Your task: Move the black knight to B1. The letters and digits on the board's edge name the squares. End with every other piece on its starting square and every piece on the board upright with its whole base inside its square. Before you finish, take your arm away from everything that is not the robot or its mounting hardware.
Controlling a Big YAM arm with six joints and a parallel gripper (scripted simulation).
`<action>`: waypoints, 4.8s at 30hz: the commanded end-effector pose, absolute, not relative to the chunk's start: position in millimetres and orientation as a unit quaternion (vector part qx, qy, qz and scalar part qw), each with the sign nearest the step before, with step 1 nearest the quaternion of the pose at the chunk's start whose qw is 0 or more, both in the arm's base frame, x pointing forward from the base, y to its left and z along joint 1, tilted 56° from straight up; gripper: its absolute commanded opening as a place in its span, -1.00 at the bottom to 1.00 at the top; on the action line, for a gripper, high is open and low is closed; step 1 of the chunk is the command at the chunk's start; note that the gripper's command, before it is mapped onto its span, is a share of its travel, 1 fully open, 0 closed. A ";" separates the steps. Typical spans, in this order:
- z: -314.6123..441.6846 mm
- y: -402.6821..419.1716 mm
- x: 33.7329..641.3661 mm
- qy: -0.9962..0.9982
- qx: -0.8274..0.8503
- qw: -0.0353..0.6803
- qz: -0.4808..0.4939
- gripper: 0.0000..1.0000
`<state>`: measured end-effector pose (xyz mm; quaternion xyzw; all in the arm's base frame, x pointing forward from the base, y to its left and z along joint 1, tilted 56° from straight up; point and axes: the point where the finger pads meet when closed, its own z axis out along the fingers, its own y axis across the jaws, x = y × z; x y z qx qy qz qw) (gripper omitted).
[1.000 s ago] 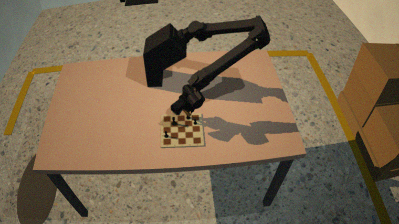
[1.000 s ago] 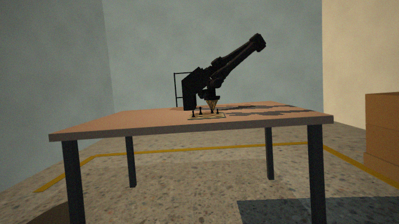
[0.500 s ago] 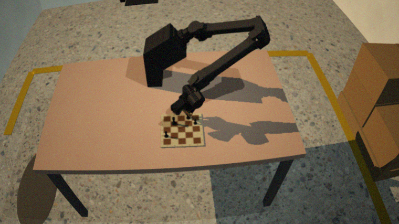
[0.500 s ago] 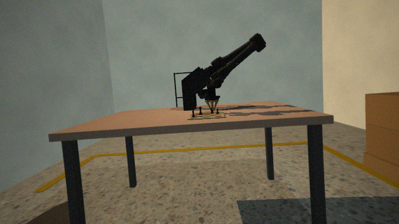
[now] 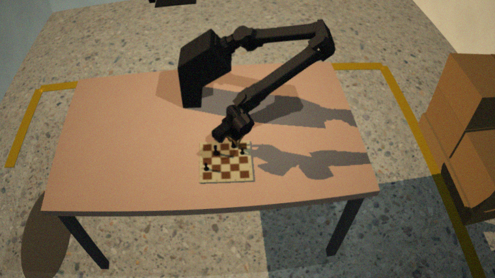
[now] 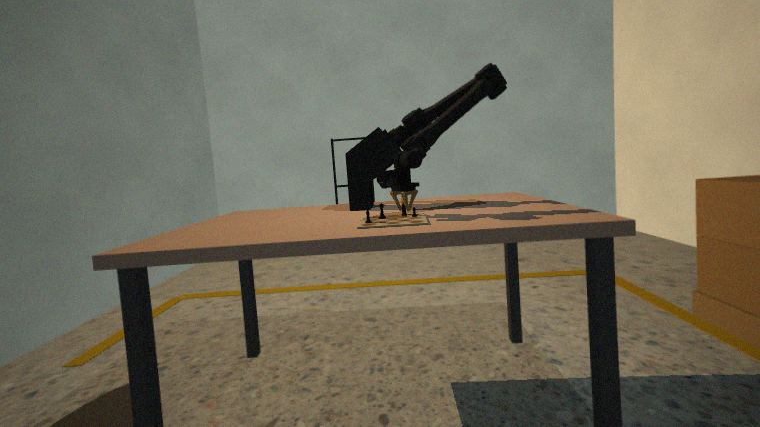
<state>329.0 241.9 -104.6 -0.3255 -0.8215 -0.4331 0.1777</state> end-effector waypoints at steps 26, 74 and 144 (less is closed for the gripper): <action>-49.3 166.5 345.6 -0.821 -0.324 0.158 -0.443 -0.28; -15.6 117.1 349.0 -0.823 -0.323 0.152 -0.442 1.00; -4.0 93.9 346.2 -0.823 -0.324 0.163 -0.437 1.00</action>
